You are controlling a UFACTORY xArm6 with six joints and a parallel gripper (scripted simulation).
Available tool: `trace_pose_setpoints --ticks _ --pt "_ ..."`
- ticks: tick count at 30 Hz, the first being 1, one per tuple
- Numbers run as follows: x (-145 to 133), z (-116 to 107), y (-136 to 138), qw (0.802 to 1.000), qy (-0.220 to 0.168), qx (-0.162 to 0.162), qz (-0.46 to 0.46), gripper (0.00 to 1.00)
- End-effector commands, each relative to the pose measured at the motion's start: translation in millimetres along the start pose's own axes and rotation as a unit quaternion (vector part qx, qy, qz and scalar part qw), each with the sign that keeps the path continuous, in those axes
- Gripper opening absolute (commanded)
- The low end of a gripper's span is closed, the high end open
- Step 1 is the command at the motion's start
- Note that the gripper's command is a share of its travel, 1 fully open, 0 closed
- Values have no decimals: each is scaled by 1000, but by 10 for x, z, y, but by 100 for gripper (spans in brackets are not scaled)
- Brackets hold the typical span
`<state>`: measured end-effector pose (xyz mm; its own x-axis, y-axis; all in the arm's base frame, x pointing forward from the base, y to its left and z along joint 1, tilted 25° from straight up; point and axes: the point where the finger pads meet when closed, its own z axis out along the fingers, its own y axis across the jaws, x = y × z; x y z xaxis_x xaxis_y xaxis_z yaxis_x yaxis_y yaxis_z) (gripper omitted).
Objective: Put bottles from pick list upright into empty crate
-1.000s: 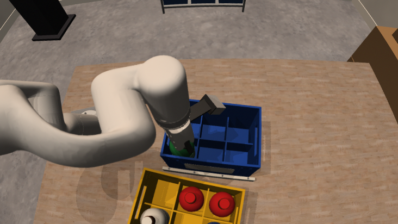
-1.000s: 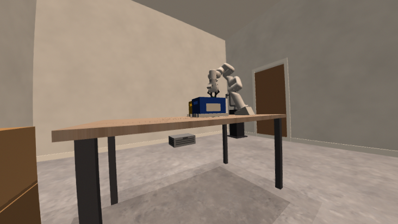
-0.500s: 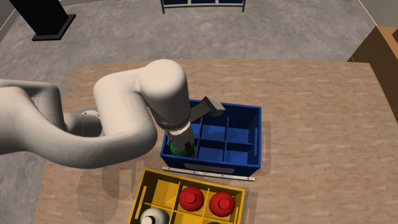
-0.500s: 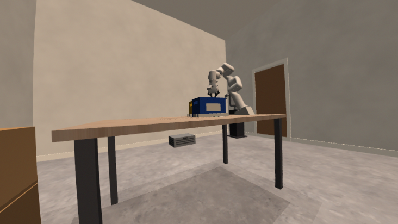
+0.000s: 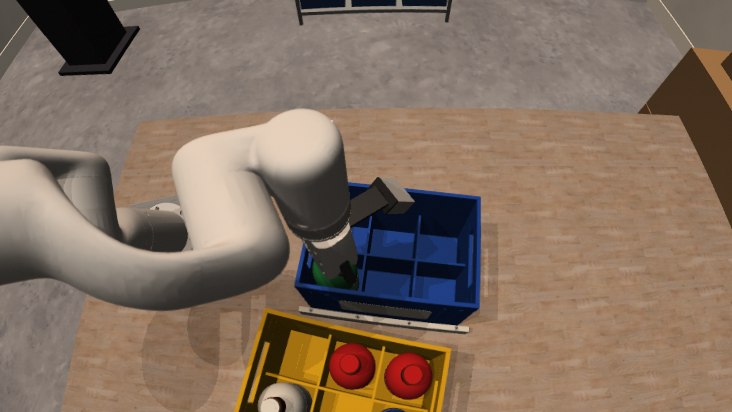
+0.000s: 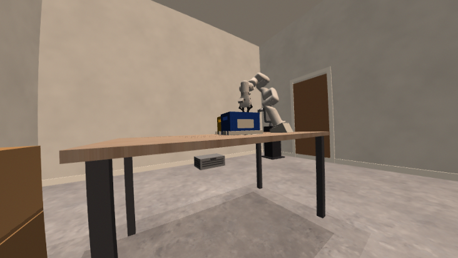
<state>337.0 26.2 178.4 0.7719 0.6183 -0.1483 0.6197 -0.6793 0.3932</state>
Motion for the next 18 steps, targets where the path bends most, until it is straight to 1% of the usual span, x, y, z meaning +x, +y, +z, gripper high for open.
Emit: trace_pose_setpoints --ticks 1,18 --pt "10 -13 8 1000 2 -1 1 0" --pt "10 1 7 1000 2 -1 1 0"
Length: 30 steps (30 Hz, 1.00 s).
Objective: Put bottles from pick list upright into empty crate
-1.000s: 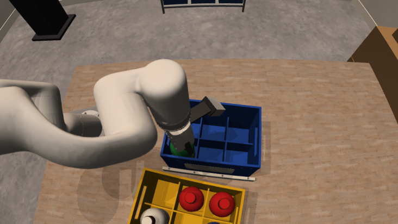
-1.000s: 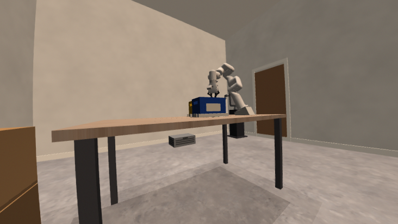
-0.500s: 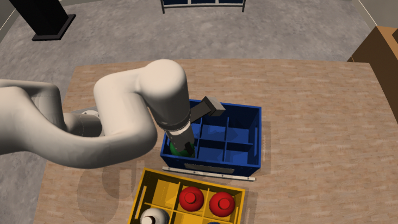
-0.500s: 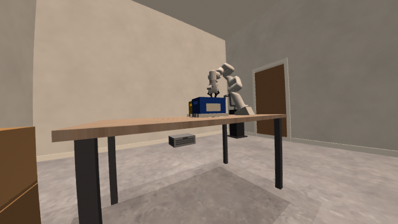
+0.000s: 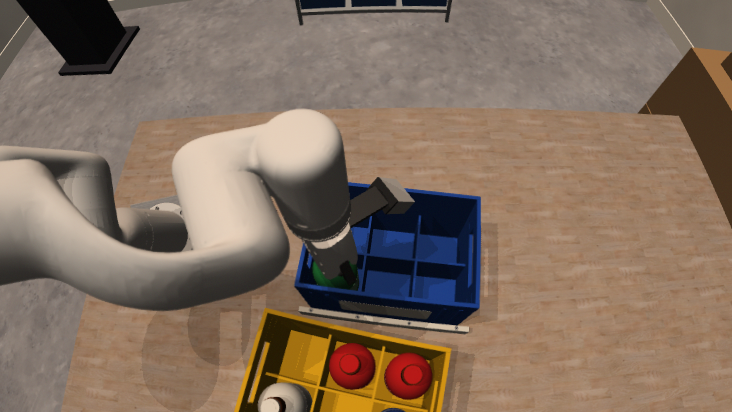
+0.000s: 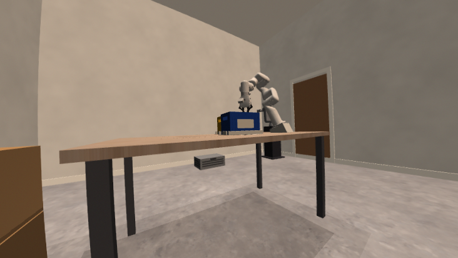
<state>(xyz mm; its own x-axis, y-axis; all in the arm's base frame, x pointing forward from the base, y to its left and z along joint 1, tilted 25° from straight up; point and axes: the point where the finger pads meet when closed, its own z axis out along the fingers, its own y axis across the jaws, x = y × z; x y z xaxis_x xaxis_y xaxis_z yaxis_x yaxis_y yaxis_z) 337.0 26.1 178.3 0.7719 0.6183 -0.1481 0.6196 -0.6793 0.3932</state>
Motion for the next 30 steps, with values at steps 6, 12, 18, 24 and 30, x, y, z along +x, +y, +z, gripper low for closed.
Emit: trace_pose_setpoints --ticks 6,12,18,24,30 --pt "10 30 7 1000 2 -1 0 0" --pt "10 50 7 1000 2 -1 0 0" --pt "10 80 7 1000 2 -1 0 0" --pt "10 110 8 1000 2 -1 0 0" --pt "10 130 7 1000 2 -1 0 0"
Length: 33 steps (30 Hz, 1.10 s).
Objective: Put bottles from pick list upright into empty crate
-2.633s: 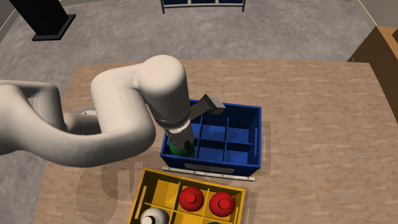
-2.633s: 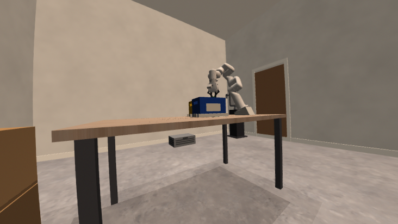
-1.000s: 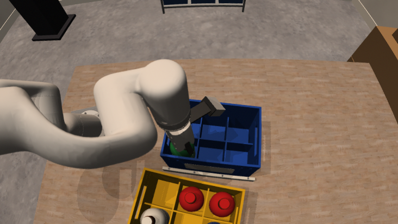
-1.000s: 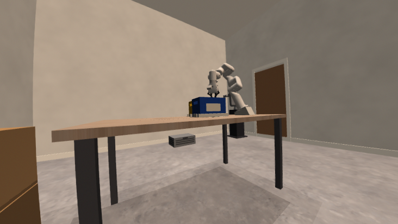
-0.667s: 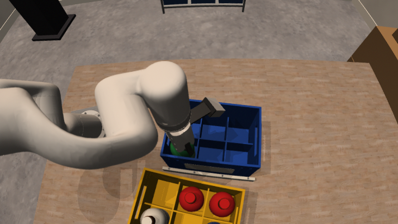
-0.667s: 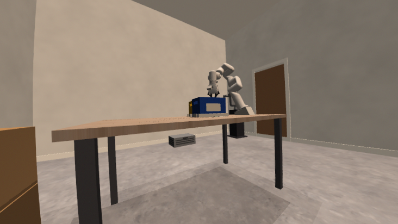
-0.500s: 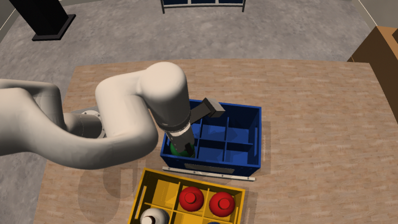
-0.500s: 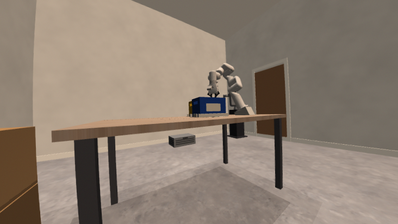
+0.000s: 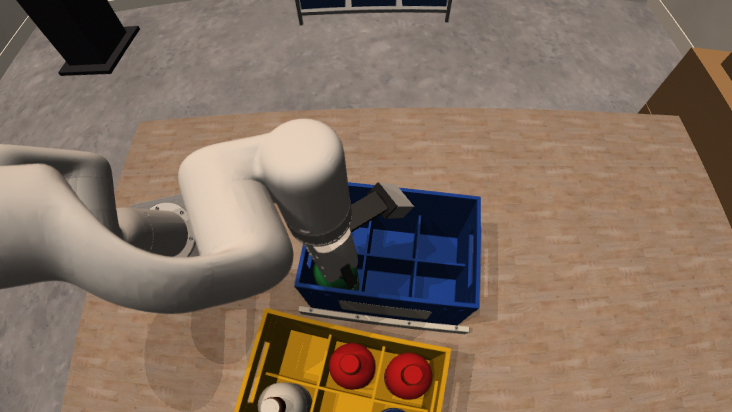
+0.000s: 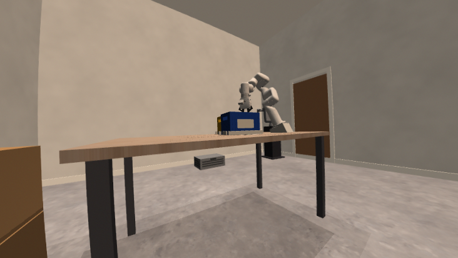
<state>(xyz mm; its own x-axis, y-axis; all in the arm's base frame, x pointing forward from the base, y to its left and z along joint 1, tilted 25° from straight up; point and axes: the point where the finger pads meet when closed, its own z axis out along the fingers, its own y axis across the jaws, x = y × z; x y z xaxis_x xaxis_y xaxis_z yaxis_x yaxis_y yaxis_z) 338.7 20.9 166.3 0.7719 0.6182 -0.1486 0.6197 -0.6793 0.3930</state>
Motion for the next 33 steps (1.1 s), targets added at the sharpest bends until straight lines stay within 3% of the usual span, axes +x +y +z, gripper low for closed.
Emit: trace_pose_setpoints --ticks 1,33 --pt "11 3 9 1000 2 -1 1 0" --pt "12 144 9 1000 2 -1 1 0"
